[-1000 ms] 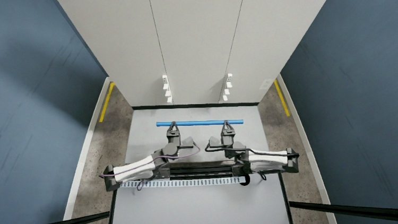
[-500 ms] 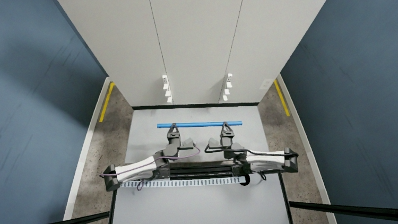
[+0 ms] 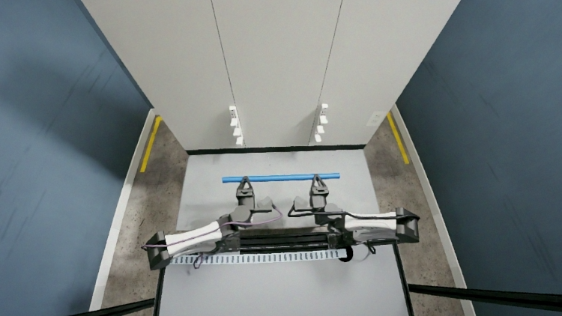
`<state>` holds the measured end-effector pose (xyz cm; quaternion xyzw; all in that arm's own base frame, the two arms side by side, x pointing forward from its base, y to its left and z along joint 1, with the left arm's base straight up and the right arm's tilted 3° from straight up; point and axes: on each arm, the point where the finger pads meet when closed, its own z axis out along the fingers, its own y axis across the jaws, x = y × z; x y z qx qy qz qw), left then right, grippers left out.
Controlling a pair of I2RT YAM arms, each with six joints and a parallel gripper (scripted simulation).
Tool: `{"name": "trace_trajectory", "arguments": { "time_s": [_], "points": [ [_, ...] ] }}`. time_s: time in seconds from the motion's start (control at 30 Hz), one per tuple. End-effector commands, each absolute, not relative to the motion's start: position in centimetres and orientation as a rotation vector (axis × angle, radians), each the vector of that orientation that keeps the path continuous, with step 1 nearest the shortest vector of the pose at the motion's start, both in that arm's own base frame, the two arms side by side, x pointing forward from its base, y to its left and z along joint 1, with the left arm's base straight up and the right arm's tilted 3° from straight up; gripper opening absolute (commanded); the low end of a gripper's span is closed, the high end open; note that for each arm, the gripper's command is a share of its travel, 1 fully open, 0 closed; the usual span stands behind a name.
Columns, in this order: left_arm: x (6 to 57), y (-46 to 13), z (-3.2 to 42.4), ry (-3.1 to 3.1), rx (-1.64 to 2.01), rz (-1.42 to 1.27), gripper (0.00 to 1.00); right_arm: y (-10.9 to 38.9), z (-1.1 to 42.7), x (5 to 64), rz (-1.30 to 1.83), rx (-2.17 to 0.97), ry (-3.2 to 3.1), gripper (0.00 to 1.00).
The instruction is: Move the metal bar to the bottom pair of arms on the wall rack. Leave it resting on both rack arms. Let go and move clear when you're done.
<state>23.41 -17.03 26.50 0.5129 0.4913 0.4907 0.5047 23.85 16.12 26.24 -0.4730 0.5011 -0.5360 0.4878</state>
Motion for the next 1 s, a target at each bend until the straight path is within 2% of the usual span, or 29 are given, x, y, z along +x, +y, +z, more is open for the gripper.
{"name": "trace_trajectory", "arguments": {
  "time_s": [0.0, 0.97],
  "points": [
    [23.3, -17.1, 26.0, 1.183, 1.209, 1.178, 0.0, 16.0, 25.5, 24.0, -1.304, -1.126, 1.22, 0.0],
    [23.9, -17.4, 22.4, 1.183, 1.209, 1.178, 0.0, 15.7, 21.9, 24.8, -1.304, -1.126, 1.22, 0.0]
  ]
}}
